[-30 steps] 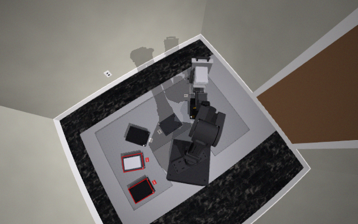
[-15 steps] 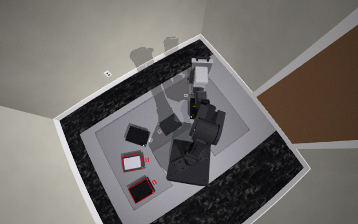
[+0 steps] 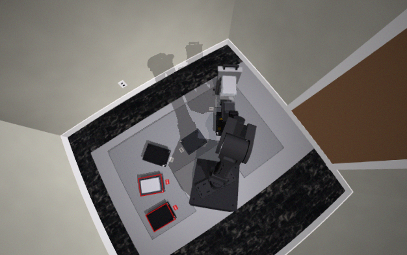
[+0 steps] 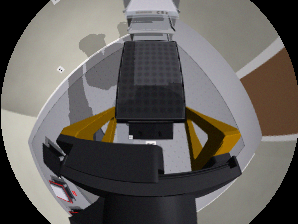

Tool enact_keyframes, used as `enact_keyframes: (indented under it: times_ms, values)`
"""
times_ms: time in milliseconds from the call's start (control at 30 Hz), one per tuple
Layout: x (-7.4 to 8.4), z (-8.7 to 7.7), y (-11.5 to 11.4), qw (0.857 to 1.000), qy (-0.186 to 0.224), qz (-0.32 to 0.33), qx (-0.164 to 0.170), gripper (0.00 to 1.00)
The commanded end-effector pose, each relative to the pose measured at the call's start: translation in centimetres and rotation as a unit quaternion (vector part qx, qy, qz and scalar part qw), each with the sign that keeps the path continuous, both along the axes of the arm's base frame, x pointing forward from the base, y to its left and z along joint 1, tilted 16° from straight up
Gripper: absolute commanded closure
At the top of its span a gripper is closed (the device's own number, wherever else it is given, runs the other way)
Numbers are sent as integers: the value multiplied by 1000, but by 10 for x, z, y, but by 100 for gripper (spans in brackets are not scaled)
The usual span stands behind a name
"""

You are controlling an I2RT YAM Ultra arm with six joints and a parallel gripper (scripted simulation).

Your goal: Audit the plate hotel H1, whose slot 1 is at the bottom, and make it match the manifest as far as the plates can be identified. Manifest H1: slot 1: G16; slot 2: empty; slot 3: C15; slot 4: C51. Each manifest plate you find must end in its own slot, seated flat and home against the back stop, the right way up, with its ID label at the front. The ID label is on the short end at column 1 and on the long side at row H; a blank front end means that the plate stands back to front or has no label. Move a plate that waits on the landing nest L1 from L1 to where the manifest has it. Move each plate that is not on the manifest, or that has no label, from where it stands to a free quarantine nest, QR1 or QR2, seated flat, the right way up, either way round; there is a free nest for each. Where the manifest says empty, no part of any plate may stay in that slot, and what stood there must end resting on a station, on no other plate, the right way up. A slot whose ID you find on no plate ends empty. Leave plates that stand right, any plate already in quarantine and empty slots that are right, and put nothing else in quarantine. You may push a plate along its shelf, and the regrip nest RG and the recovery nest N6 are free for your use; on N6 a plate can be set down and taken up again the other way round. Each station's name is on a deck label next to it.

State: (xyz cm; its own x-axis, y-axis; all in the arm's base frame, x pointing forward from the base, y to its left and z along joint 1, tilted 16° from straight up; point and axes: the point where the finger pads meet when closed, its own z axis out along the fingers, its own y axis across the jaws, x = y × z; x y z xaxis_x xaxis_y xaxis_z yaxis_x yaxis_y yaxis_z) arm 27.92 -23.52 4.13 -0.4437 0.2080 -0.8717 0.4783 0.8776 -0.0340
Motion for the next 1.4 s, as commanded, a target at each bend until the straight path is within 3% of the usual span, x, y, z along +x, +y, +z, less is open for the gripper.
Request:
enact_keyframes:
  times_ms: [0, 1367]
  values:
    - [5, 7, -5, 1000, -7, -1, -7, 14]
    - [35, 18, -20, 1000, -8, -1, -7, 14]
